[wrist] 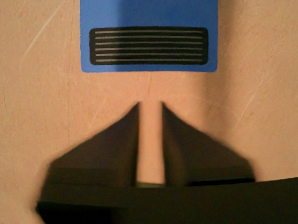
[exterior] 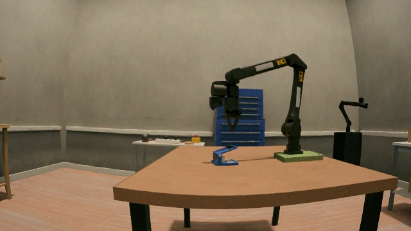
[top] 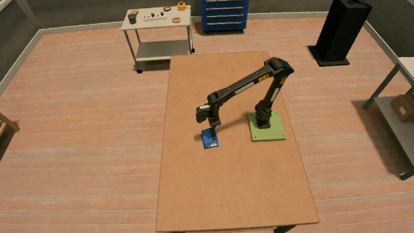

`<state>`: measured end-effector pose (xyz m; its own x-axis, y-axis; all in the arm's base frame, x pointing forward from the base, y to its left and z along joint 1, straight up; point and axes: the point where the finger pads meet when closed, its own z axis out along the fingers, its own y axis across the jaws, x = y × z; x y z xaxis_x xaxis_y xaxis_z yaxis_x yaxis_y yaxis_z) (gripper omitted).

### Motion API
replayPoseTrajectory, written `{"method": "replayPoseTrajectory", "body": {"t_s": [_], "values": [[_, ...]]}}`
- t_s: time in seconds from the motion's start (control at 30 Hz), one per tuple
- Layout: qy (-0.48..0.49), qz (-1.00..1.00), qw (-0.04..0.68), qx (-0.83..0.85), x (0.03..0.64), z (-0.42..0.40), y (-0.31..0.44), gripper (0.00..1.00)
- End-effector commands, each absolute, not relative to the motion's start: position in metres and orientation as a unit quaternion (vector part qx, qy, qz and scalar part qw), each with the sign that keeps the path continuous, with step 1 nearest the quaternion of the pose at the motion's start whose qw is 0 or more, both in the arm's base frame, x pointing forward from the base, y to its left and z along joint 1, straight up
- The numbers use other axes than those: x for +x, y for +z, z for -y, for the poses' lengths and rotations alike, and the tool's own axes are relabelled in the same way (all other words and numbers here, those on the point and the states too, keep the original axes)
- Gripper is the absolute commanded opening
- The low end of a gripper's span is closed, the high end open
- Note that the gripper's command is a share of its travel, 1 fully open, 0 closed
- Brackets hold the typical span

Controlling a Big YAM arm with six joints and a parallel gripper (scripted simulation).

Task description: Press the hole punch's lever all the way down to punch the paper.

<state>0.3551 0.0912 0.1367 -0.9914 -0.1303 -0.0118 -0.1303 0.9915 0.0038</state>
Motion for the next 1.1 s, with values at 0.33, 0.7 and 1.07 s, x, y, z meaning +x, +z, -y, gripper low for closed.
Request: {"method": "replayPoseTrajectory", "body": {"t_s": [0.33,0.7,1.07], "values": [[0.003,-0.998,0.003,-0.06,0.3571,-0.0938,0.1315,0.0],[0.002,-0.998,0.002,-0.059,0.3571,-0.0932,0.1311,0.0],[0.002,-0.998,0.002,-0.059,0.3571,-0.0931,0.131,0.0]]}}
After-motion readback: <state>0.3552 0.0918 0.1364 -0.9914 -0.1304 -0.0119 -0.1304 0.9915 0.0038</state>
